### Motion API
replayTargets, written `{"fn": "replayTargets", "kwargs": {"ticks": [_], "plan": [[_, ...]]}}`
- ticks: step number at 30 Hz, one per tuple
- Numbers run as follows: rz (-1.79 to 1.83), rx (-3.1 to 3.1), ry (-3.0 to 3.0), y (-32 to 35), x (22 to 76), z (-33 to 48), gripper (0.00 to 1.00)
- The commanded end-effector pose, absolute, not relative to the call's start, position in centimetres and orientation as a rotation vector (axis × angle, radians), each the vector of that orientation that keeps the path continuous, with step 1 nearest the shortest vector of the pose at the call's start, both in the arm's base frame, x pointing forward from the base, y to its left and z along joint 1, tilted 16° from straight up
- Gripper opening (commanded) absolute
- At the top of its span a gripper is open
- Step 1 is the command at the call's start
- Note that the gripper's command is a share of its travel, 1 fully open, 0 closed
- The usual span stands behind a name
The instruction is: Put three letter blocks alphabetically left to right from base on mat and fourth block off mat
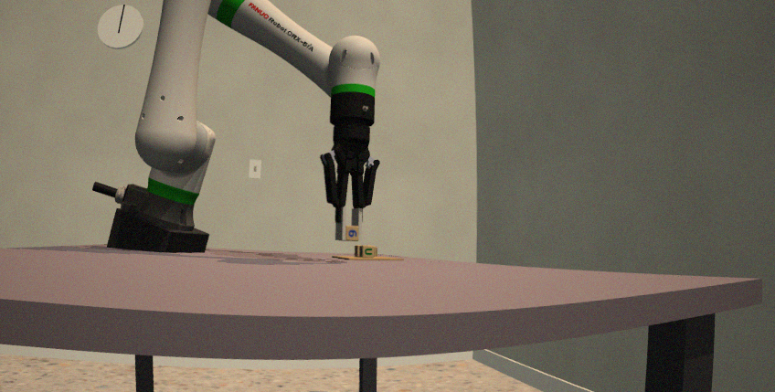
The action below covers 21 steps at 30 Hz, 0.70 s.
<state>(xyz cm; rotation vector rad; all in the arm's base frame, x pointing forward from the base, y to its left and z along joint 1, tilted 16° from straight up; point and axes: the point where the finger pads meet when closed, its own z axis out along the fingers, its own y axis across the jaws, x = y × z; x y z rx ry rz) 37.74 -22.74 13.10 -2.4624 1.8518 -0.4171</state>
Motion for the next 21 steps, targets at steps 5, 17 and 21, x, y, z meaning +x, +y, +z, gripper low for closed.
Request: {"fn": "replayTargets", "kwargs": {"ticks": [5,17,21], "plan": [[-0.417,-2.463,1.852,-22.1,36.6,17.8,0.16],[-0.417,-2.463,1.852,-22.0,36.4,18.4,0.16],[-0.413,-2.444,1.873,-21.2,37.2,18.5,0.16]]}}
